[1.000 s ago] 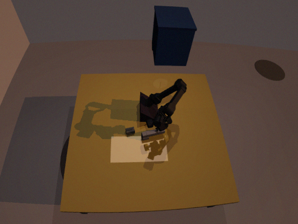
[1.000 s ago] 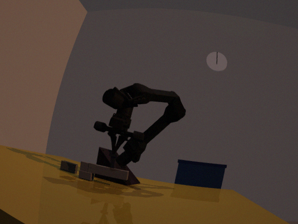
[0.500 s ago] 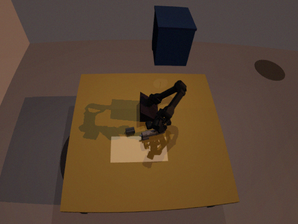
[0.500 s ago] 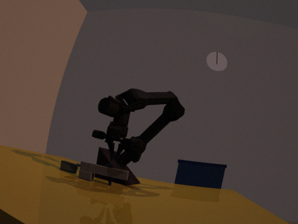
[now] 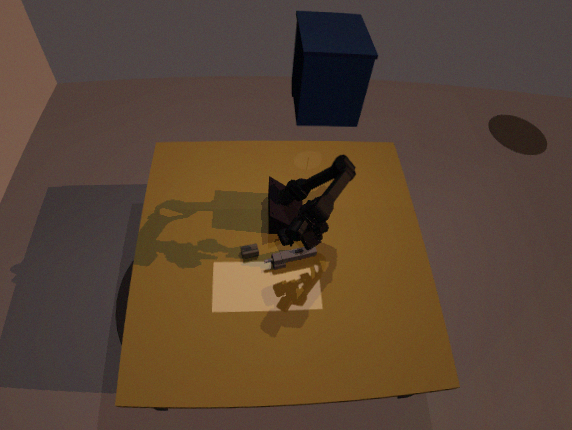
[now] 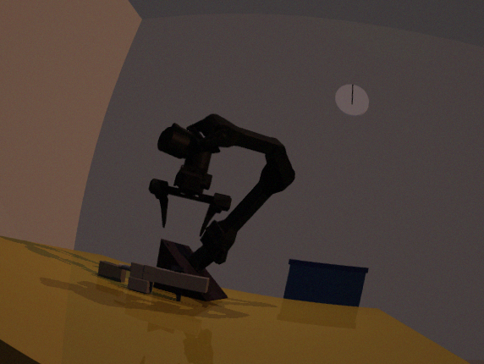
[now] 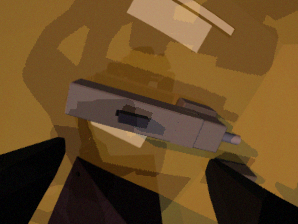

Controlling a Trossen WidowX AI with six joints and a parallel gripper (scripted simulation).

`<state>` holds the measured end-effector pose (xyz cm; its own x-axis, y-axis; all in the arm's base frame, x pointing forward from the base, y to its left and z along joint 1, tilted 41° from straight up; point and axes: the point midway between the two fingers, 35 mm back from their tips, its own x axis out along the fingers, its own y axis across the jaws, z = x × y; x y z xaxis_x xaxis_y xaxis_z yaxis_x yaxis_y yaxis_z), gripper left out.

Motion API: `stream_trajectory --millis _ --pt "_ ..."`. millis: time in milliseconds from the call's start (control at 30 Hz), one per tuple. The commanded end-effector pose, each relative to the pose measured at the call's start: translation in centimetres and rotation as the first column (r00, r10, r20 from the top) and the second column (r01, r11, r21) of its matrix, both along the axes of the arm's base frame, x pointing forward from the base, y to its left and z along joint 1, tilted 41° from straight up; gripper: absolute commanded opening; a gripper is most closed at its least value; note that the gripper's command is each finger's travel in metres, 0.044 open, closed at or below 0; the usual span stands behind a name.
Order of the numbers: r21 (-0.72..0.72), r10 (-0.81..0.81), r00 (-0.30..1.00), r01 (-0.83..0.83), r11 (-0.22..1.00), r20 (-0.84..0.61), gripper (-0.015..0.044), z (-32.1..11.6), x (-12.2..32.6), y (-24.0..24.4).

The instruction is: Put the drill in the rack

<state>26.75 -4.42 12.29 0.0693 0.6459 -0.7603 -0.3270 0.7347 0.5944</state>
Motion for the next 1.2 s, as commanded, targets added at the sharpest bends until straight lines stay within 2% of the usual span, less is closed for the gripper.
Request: stream_trajectory --millis 0,133,300,467,533,1167 --pt "-0.011 0.186 0.973 -0.186 0.982 0.138 0.0440 -3.6 0.7 -1.0" --pt "-0.088 0.426 0.839 -0.423 0.902 0.338 0.0440 -7.8 1.5 -2.2" --pt "-0.282 0.676 0.513 -0.645 0.710 0.529 0.0440 -12.5 2.3 -3.6" --pt "-0.442 0.778 0.218 -0.720 0.536 0.589 0.0440 -15.8 2.5 -4.4" --pt "-0.481 0.792 0.143 -0.726 0.491 0.593 0.0440 -16.7 2.5 -4.6" --pt "-0.486 0.794 0.133 -0.727 0.485 0.593 0.0440 -16.8 2.5 -4.6"
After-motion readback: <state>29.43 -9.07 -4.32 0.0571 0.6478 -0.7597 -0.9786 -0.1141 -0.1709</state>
